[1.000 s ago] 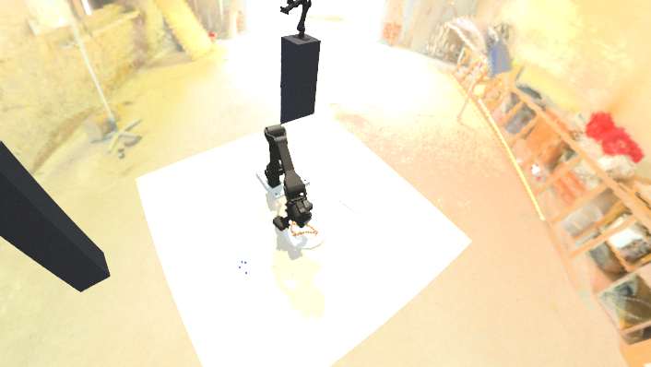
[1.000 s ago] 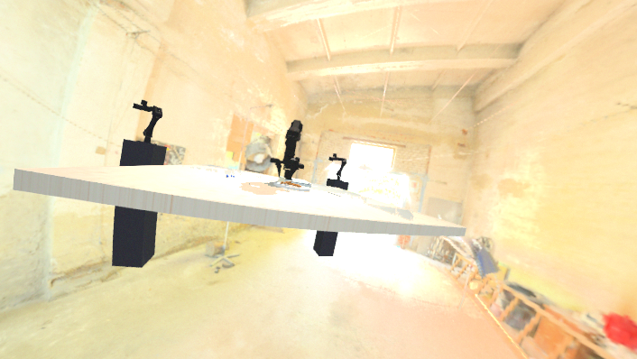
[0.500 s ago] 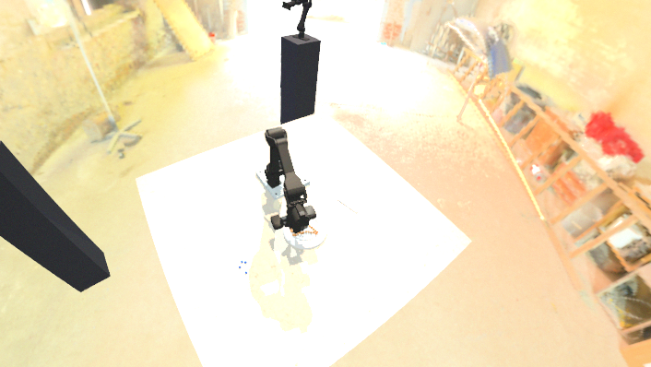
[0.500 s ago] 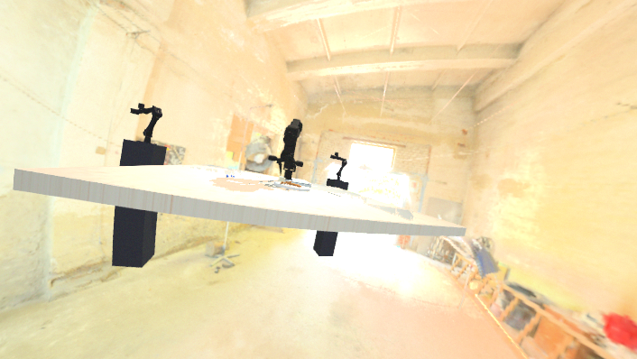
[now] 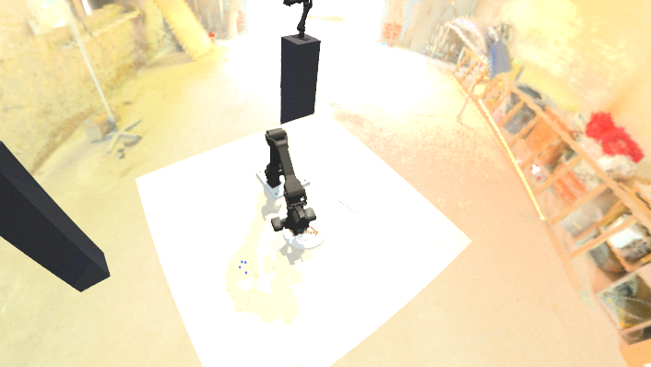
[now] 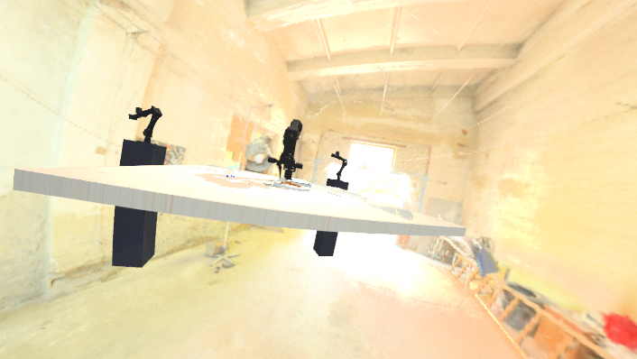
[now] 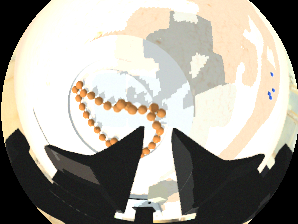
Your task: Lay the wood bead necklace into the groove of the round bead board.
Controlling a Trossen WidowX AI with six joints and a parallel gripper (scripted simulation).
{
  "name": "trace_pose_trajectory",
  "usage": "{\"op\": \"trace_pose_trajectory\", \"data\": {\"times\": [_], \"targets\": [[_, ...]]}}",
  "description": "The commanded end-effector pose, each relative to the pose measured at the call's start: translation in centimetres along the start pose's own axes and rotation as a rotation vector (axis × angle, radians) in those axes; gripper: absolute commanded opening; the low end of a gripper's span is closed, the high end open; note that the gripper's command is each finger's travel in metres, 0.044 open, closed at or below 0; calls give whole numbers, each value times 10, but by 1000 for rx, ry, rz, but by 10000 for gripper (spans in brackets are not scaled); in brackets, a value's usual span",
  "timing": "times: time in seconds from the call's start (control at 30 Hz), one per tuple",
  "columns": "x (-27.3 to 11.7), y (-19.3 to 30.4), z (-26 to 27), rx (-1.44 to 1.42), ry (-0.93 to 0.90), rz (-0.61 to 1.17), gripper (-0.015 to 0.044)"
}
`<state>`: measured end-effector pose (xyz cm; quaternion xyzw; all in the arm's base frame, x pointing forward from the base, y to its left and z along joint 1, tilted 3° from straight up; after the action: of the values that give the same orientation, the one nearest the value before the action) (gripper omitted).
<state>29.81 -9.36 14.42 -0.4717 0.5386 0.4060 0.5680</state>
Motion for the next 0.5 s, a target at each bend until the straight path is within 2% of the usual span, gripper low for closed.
{"op": "trace_pose_trajectory", "data": {"times": [0.0,0.47], "targets": [[9,2,0,4,-4,11,120],[24,3,1,7,-6,16,120]]}}
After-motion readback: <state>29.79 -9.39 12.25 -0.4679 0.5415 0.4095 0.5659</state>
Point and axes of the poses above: the point midway between the two fingers, 35 mm back from their tips, its own x axis out along the fingers, its own z axis across the jaws, y = z × x, the point moved 7 cm from there along -x, back along the fingers, and after that the axes turned 3 degrees about -x, right-handed, at the moved point
